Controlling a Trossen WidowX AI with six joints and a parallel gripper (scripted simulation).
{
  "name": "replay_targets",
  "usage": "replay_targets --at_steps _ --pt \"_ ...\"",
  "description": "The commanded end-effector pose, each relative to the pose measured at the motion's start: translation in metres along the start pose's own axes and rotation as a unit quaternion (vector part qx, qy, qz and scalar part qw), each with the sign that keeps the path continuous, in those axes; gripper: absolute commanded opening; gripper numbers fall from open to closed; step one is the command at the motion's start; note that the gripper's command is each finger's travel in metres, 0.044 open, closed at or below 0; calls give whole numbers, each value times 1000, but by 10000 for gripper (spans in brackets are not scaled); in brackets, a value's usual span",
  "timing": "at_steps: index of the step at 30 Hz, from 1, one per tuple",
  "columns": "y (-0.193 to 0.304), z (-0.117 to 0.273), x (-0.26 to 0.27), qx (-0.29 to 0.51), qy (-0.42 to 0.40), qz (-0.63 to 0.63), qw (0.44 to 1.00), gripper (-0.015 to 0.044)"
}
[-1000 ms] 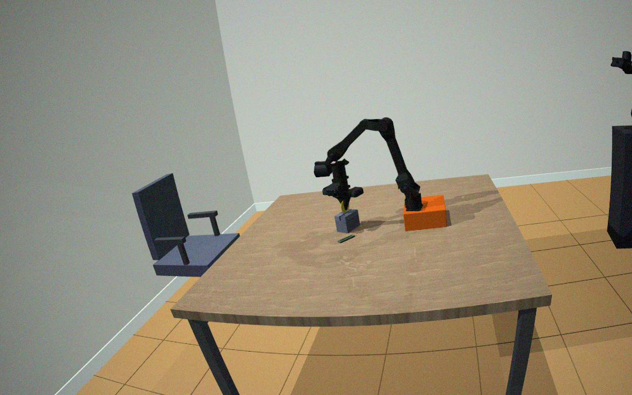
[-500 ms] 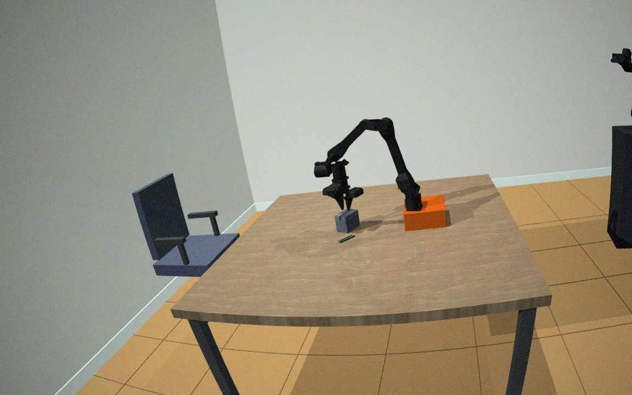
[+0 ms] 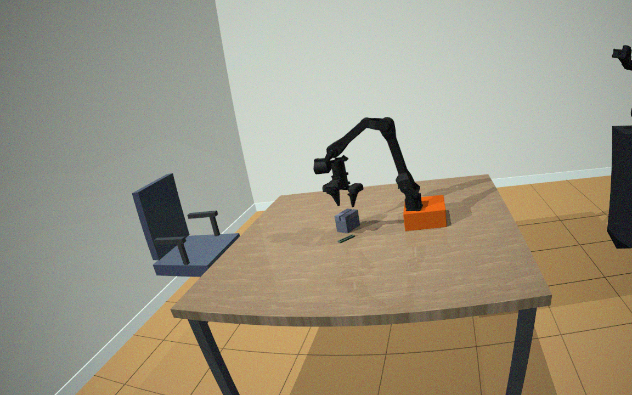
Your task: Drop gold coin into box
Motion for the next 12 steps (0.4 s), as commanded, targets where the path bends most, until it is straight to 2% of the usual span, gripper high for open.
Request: replay_targets --at_steps 1,3,12 --pt "0 34 1 -1 4 0 1000 440" --pt "1 44 3 -1 3 0 1000 440" --pt "1 44 3 -1 3 0 1000 440"
Point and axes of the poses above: the point midway between the two fingers, 35 mm back from their tips, its own z axis back along the fingers, its own x axis across the jaws, y = z × x, the point moved 2 cm from there along z, back along the fingers, and after that the axes turned 8 degrees about z, right-handed, at the moved point
